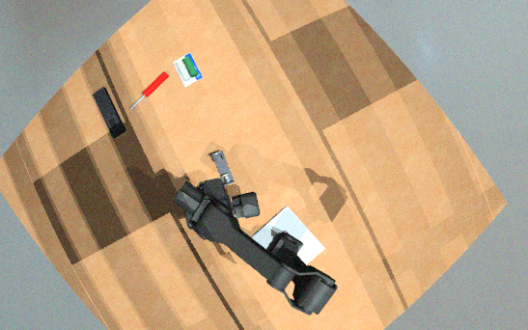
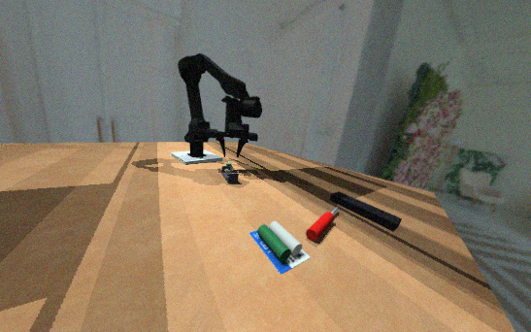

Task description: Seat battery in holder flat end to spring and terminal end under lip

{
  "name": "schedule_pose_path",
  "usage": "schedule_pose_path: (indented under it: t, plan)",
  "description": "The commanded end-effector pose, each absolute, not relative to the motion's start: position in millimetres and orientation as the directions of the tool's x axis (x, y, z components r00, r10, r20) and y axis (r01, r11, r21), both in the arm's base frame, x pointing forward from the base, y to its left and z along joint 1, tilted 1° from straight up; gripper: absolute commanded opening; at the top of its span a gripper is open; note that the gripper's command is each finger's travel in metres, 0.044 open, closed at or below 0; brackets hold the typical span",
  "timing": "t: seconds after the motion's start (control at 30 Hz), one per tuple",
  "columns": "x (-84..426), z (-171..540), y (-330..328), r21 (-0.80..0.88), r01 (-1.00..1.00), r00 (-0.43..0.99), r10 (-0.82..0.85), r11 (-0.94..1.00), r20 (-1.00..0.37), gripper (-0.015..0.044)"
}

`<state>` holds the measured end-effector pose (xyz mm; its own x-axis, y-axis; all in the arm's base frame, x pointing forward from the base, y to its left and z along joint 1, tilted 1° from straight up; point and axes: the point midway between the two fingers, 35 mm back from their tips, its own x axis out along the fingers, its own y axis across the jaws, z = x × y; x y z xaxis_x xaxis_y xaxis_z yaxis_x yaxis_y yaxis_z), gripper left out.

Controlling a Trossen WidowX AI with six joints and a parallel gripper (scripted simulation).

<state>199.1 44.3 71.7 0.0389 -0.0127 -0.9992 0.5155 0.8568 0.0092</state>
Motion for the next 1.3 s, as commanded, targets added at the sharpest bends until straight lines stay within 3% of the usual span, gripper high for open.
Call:
schedule_pose_path:
  t: [0.0, 0.8, 0.9, 1.27]
  plan:
    - [197, 63, 43, -0.004, 0.519, 0.023, -0.019, 0.855, -1.000, 0.0226]
    - [196, 27, 42, -0.005, 0.519, 0.023, -0.020, 0.855, -1.000, 0.0226]
    - [196, 27, 42, -0.005, 0.519, 0.023, -0.020, 0.855, -1.000, 0.0147]
    - [196, 27, 42, -0.005, 0.519, 0.023, -0.020, 0.855, -1.000, 0.0074]
